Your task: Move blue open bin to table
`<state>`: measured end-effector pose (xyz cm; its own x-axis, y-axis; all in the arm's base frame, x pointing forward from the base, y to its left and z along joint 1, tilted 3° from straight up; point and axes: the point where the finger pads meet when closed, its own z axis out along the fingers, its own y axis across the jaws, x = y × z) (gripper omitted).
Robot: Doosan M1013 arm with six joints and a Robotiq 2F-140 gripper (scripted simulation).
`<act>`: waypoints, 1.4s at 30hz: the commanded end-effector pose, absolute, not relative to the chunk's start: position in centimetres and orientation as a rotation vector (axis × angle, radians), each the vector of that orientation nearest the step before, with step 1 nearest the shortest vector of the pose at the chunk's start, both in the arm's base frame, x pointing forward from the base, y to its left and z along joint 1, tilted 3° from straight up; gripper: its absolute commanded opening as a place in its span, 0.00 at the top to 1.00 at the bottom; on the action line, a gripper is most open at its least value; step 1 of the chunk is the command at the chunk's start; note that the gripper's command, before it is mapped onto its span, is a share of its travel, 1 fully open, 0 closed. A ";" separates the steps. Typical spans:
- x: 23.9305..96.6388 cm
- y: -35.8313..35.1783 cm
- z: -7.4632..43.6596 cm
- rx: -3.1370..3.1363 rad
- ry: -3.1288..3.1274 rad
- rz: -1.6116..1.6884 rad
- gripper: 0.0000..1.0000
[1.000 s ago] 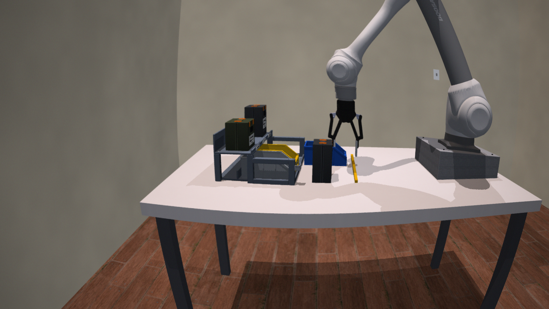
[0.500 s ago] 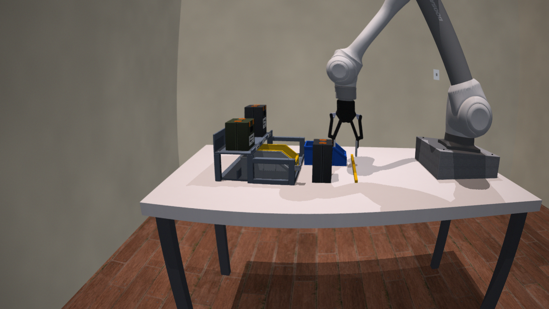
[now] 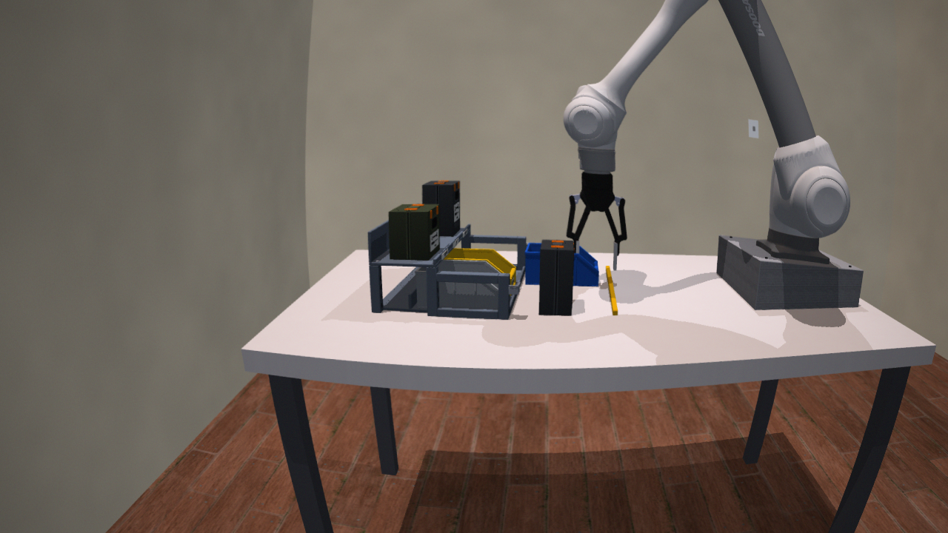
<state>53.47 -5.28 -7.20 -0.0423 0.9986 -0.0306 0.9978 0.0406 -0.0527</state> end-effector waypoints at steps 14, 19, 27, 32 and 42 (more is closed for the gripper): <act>53.5 -5.3 -7.2 -2.164 -2.256 0.092 0.43; 53.5 -5.3 -7.2 -2.164 -2.256 0.092 0.43; 53.7 -5.1 -3.2 -2.164 -2.256 0.092 0.43; 53.7 -5.1 -3.2 -2.164 -2.256 0.092 0.43; 54.0 -5.0 2.3 -2.164 -2.256 0.092 0.43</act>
<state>53.95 -5.01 1.08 -0.0422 0.9986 -0.0309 0.9979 0.0406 -0.0506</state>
